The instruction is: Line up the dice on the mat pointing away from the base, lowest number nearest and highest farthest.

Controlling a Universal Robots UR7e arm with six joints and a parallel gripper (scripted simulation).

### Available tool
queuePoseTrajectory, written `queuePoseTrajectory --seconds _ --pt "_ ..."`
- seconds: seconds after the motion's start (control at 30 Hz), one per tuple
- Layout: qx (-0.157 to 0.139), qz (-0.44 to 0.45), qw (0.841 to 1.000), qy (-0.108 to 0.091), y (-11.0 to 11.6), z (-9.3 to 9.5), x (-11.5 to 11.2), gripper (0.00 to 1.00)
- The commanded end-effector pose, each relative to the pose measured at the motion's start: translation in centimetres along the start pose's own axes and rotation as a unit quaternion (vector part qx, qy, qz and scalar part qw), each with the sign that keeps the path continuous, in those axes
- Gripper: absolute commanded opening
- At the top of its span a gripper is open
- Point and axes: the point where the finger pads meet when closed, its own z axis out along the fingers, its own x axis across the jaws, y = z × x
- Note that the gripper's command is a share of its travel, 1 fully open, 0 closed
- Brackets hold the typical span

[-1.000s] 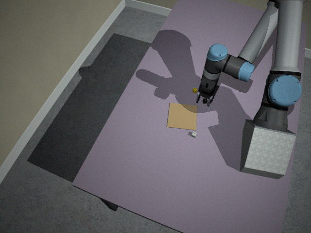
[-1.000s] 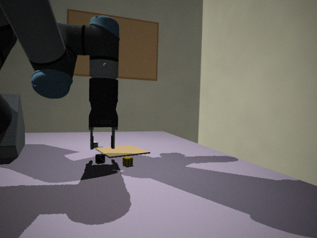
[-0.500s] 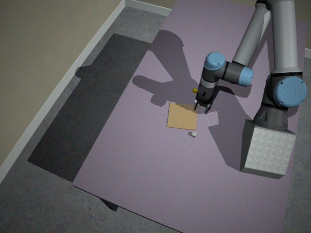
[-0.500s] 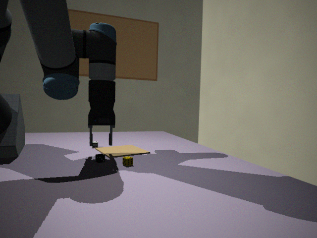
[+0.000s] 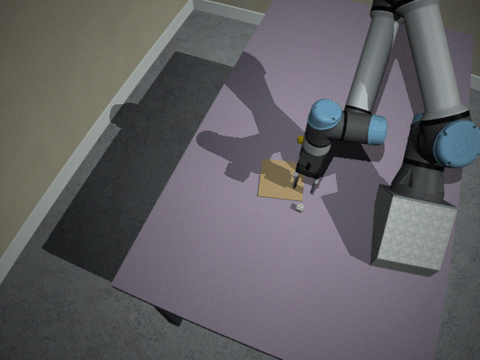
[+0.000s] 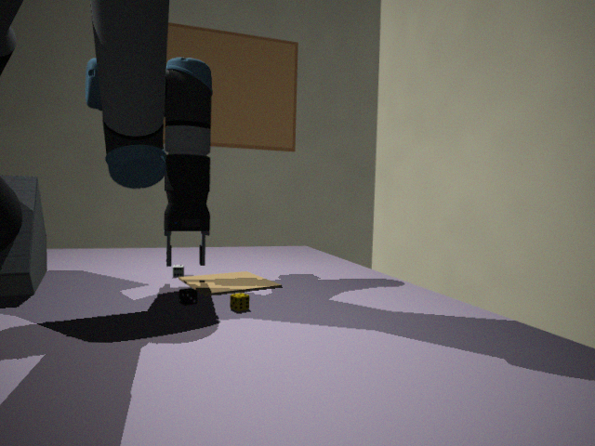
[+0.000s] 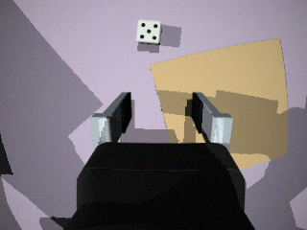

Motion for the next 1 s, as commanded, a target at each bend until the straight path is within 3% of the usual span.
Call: queuePoseTrajectory --seconds 0.0,0.5,0.97 --pt "0.000 0.000 1.000 0.000 -2.4 0.0 -0.1 1.00" --pt "0.000 0.000 1.000 0.000 -6.6 0.0 -0.2 1.00" --pt "0.000 0.000 1.000 0.000 -7.2 0.0 -0.2 1.00"
